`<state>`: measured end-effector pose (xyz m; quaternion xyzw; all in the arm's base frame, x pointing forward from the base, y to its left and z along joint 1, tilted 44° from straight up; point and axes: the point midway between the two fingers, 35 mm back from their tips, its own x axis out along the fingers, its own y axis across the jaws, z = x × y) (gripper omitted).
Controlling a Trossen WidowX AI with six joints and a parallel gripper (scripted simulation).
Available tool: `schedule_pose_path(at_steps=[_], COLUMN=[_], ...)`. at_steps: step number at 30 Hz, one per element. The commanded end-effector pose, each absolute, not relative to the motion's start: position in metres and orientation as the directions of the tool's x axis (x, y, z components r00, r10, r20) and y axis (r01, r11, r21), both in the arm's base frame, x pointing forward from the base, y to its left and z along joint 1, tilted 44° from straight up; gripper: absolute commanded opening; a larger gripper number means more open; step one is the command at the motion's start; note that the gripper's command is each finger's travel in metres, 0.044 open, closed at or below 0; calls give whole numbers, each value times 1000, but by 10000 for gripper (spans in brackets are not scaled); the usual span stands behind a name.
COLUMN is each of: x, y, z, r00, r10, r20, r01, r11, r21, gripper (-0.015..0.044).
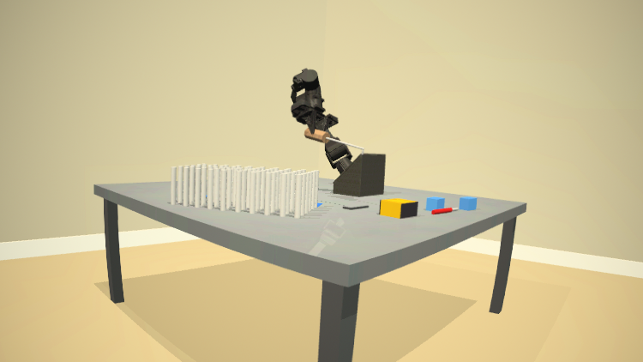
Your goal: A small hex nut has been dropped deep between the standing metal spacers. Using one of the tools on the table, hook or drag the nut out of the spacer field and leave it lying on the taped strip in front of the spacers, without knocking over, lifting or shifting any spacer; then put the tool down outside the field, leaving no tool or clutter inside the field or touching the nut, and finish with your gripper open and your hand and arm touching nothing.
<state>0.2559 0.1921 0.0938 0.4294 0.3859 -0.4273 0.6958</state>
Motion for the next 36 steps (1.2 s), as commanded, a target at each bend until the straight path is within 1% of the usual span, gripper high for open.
schedule_pose_path(at_steps=[1, 18, 36], x=[255, 239, 214], y=[209, 263, 317], z=[86, 35, -23], r00=[299, 118, -103], r10=[-253, -275, -281], r20=[-920, -954, -954], r01=[921, 845, 616], r11=[327, 533, 735], r21=[210, -49, -283], gripper=[0, 0, 0])
